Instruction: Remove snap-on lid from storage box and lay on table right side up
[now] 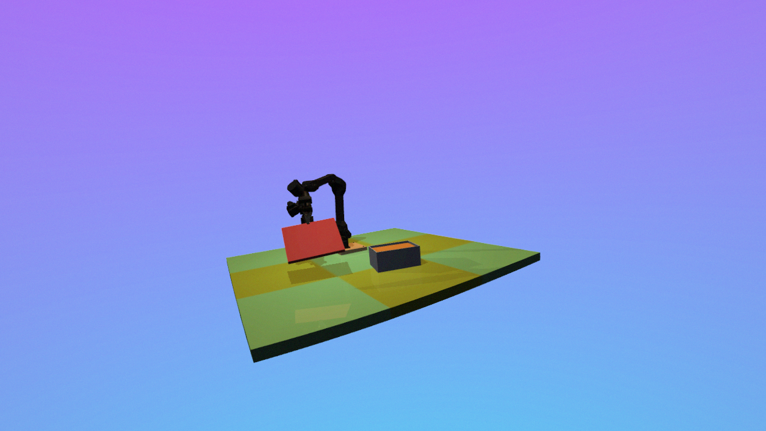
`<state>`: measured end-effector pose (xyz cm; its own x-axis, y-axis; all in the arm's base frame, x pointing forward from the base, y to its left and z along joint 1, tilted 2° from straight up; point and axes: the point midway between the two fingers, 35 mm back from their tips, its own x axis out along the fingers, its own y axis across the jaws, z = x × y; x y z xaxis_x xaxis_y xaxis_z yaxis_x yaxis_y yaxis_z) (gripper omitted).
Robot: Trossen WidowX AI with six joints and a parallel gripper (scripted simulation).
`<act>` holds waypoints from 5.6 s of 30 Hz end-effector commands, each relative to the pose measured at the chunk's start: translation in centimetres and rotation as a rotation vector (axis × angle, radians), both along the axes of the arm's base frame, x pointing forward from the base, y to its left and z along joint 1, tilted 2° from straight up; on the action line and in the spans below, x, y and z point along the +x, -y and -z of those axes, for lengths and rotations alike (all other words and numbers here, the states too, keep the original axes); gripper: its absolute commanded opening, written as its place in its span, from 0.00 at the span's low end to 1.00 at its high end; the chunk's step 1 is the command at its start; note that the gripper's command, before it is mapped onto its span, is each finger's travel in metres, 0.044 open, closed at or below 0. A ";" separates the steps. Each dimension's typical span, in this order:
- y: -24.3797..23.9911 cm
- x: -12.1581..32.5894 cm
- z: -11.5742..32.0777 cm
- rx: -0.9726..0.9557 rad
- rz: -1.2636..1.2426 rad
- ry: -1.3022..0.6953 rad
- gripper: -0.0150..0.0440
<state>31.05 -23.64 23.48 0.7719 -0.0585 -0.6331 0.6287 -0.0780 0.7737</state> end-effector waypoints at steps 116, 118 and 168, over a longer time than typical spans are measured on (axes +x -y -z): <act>0.4 0.1 8.1 -0.018 -0.008 0.020 0.25; 0.4 0.2 8.3 -0.018 -0.008 0.020 0.25; 0.4 0.3 12.3 -0.018 -0.008 0.020 0.25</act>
<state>31.57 -24.24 12.35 0.7978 -0.0709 -0.5987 0.5976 -0.0386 0.8009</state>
